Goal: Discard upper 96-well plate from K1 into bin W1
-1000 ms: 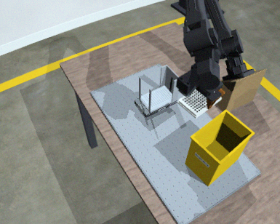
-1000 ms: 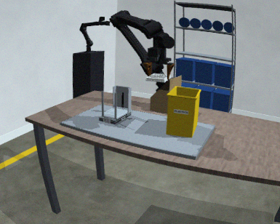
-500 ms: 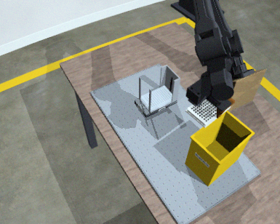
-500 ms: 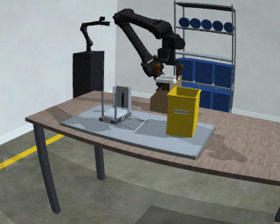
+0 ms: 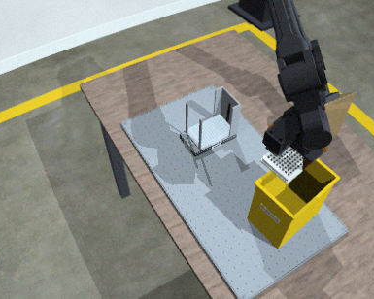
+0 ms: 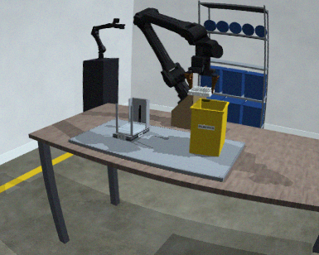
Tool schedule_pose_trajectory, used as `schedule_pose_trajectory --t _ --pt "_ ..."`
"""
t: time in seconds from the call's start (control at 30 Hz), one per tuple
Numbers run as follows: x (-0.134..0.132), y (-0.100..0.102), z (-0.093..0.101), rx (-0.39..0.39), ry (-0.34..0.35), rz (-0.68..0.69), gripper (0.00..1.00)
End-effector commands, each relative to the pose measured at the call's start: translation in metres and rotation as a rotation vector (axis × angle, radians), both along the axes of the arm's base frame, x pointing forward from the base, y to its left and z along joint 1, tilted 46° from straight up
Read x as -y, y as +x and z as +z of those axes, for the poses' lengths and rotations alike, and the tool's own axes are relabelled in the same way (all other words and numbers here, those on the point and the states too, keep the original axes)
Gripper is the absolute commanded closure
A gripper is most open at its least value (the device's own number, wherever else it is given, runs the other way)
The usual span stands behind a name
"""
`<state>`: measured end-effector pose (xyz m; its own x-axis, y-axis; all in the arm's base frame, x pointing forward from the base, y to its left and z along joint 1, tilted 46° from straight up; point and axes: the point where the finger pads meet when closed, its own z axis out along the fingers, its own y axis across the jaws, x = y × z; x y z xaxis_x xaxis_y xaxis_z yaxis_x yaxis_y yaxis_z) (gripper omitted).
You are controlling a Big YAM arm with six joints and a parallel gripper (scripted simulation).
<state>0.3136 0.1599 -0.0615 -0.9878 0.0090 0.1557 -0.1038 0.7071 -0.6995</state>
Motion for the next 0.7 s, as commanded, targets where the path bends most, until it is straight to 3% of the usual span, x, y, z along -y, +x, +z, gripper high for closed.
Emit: schedule_pose_trajectory --t 0.0,0.33,0.4,0.43,0.47,0.67 --pt "-0.033 0.018 -0.006 0.059 0.039 0.014 1.00" --pt "-0.058 0.016 -0.031 0.055 0.039 0.014 1.00" --pt "-0.058 0.016 -0.031 0.055 0.039 0.014 1.00" --pt "-0.038 0.011 -0.032 0.032 0.011 -0.008 1.00" --pt "-0.036 0.012 -0.026 0.038 0.017 -0.015 1.00" --pt "-0.044 0.012 -0.025 0.036 0.025 0.007 1.00"
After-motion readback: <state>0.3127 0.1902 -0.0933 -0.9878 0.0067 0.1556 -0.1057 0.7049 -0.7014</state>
